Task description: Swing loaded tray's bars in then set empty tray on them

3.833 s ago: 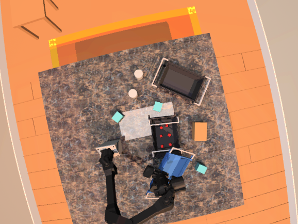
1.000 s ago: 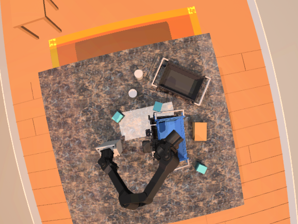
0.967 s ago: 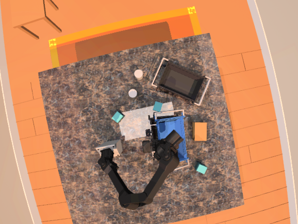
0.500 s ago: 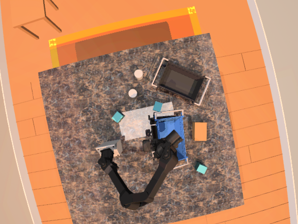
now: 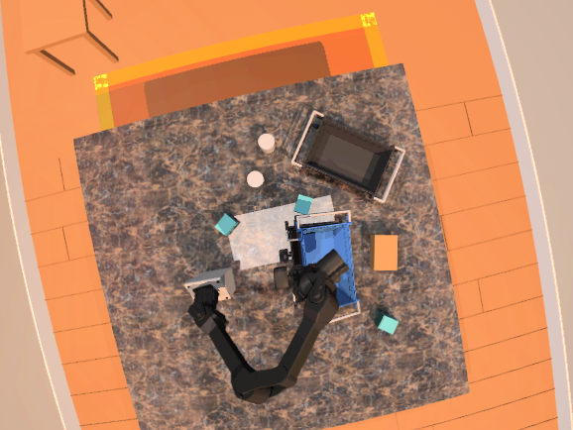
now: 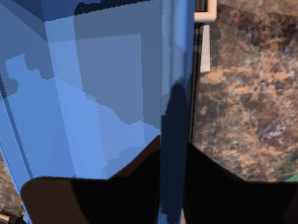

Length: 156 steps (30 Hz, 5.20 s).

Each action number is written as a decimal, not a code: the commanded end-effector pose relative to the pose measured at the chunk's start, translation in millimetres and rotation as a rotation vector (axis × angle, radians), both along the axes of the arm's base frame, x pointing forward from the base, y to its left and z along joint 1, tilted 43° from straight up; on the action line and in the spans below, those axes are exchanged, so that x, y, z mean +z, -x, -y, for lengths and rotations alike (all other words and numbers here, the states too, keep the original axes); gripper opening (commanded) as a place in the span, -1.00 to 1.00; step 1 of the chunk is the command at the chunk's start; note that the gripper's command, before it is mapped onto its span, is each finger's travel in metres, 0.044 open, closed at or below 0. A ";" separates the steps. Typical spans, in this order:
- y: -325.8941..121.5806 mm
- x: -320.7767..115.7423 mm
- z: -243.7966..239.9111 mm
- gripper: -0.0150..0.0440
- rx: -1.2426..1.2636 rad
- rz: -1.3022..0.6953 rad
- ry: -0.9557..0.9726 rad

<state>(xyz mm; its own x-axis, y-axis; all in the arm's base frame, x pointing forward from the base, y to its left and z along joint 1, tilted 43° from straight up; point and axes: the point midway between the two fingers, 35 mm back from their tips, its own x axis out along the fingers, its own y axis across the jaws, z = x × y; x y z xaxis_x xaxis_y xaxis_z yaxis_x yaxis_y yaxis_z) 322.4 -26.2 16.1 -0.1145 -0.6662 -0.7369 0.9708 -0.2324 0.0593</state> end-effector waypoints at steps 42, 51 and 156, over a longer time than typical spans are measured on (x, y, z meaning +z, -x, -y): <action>23.4 -26.3 15.9 -0.49 0.015 0.010 0.002; 26.0 -30.9 19.0 -0.49 0.015 0.010 0.003; 33.9 -48.4 31.7 -0.44 0.015 0.010 0.003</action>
<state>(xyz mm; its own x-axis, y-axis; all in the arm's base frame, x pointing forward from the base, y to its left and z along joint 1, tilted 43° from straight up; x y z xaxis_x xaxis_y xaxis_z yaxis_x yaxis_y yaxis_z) 292.6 -55.2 -28.5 -0.0765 -0.6729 -0.7357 0.9732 -0.2107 0.0916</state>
